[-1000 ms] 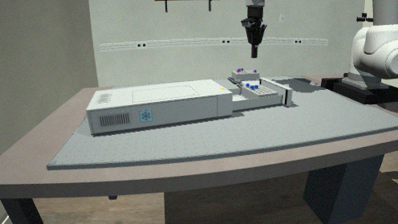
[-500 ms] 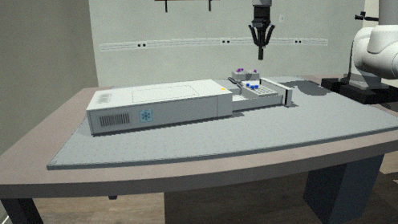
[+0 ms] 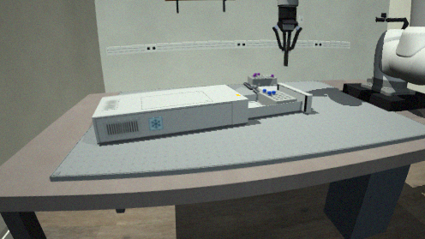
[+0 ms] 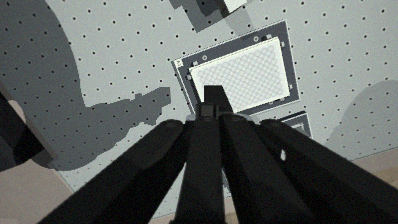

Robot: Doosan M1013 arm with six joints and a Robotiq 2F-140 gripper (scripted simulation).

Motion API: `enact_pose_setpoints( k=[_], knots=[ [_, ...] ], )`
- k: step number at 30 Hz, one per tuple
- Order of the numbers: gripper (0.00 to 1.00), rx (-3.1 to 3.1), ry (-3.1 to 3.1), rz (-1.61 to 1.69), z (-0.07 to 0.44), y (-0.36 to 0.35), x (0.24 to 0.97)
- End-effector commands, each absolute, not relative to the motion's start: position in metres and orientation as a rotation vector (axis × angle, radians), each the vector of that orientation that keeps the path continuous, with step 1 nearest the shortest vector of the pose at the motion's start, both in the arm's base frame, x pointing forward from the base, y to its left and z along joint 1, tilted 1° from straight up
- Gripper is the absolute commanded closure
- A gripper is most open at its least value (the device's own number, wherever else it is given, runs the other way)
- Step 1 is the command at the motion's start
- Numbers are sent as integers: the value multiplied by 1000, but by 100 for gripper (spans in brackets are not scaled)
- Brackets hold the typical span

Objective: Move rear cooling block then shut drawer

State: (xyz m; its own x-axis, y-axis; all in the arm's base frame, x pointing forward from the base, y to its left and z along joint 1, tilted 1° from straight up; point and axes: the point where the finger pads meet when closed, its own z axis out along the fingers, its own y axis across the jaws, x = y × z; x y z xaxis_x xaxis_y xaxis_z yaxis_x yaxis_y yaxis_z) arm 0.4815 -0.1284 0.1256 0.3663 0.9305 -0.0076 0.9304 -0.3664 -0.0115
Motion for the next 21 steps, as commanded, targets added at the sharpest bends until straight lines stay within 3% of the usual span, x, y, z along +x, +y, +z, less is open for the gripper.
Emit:
enact_pose_setpoints(
  k=[1,21],
  knots=[
    [90,-2503,-1888,9,125,-112,479],
    [90,-2030,-2386,7,122,-42,461]
  ],
)
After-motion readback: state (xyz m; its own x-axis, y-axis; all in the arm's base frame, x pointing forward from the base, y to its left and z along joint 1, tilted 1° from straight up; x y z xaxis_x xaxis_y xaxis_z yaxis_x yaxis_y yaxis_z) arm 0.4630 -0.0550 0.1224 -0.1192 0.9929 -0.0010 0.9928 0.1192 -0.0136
